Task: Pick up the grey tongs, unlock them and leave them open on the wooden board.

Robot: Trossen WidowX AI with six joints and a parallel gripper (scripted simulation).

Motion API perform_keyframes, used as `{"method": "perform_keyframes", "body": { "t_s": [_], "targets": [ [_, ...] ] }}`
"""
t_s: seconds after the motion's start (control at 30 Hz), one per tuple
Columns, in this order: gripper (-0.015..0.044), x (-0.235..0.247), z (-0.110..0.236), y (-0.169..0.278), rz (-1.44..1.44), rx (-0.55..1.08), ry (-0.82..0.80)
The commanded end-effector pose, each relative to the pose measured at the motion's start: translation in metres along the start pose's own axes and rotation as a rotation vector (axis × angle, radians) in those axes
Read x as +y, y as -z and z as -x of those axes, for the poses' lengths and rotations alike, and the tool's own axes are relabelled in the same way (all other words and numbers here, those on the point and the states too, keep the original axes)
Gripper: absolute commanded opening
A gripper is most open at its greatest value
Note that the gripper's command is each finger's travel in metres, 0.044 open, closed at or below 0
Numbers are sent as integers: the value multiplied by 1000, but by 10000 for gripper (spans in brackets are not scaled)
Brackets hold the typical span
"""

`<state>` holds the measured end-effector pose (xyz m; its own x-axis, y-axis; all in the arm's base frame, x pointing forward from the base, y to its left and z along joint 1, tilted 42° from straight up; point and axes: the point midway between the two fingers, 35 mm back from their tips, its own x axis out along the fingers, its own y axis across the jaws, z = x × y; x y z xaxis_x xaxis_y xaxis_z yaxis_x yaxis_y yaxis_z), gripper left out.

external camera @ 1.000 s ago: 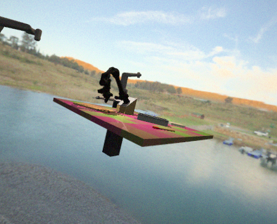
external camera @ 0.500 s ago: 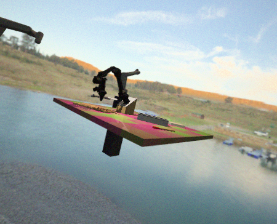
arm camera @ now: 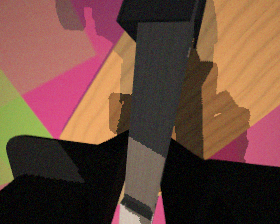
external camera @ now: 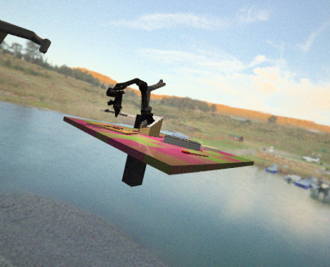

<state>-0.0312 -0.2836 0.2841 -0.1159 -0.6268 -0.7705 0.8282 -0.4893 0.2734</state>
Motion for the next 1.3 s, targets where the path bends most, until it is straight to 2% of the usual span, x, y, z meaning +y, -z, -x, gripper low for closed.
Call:
{"method": "perform_keyframes", "body": {
  "t_s": [0.0, 0.37, 0.67, 1.27],
  "targets": [
    [-150, -11, 6, -4, -10, -18, -8],
    [-150, -41, 23, -17, -49, -84, -17],
    [-150, -42, 24, -18, -36, -110, -13],
    [-150, -28, 34, -22, 128, -505, 31]
  ]
}}
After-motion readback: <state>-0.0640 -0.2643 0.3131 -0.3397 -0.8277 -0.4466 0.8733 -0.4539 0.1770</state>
